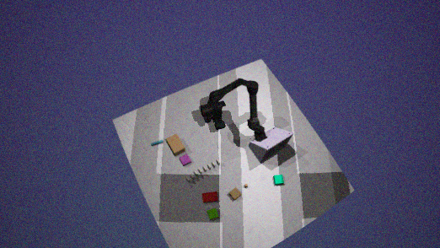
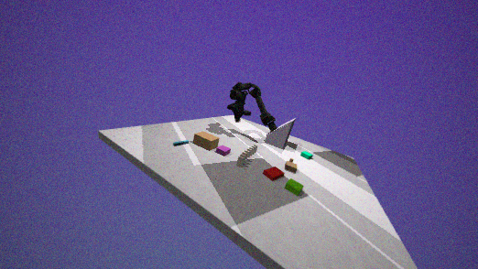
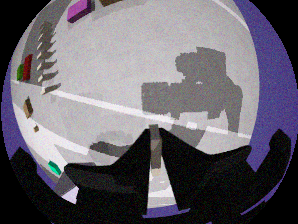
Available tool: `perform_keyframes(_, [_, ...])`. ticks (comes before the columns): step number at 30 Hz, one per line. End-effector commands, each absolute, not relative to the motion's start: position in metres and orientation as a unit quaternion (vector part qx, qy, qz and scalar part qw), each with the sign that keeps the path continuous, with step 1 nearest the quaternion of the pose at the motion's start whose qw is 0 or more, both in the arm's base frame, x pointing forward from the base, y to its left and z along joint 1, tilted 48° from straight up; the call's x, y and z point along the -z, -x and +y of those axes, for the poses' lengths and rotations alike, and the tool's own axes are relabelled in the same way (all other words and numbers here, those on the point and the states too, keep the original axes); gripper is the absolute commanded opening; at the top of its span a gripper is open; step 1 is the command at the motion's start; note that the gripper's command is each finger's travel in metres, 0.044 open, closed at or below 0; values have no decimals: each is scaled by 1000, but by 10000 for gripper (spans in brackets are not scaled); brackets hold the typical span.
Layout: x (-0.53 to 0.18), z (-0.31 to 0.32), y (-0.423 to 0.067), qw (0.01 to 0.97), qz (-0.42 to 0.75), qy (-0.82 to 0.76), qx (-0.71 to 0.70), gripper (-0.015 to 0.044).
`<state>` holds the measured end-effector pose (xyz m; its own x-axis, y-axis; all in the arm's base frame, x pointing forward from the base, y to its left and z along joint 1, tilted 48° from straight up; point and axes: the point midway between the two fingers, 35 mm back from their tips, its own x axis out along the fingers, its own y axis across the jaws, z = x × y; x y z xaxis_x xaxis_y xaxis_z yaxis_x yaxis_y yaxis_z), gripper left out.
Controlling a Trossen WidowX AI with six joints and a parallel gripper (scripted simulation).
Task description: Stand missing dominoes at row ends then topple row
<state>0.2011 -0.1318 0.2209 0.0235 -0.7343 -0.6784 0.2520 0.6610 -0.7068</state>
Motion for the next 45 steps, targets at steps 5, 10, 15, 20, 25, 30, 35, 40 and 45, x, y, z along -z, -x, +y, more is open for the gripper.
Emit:
perform_keyframes(5, [-232,-142,-176,658,635,275,297,24])
perform_keyframes(10, [-230,-142,-176,660,637,269,294,24])
perform_keyframes(15, [-214,-144,-176,680,642,233,266,24])
perform_keyframes(20, [-199,-145,-177,703,641,198,237,24])
perform_keyframes(25, [-186,-147,-180,727,633,166,208,24])
perform_keyframes(30, [-175,-148,-184,753,617,138,180,24])
perform_keyframes(35, [-166,-150,-188,780,595,116,153,24])
perform_keyframes(40, [-160,-153,-191,806,568,99,131,24])
perform_keyframes(45, [-157,-157,-194,830,538,88,116,24])
